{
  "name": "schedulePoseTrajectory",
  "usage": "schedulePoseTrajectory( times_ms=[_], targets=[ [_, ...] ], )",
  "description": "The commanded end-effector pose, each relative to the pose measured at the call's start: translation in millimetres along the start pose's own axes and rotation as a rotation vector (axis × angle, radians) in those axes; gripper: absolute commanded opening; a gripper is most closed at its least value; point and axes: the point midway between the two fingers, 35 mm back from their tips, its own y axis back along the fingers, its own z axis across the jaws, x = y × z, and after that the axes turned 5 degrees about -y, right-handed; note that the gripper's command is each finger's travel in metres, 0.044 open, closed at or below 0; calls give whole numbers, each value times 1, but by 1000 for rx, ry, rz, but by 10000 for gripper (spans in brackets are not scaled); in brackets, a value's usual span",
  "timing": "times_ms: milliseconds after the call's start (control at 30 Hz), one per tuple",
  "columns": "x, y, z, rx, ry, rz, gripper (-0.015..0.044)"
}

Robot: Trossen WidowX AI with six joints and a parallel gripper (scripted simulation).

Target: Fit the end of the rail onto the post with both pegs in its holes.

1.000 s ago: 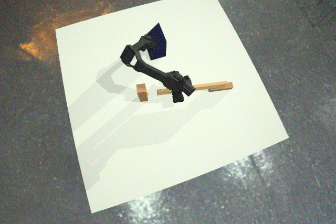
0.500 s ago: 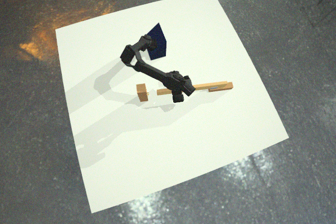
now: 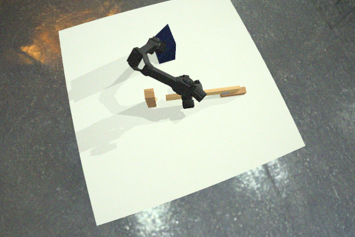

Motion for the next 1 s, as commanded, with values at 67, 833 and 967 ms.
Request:
schedulePoseTrajectory(
  times_ms=[67,833,967],
  targets=[
    [-2,2,0,3,0,-8,0],
    [5,3,-1,3,1,-7,0],
    [6,3,-1,3,1,-7,0]
  ],
)
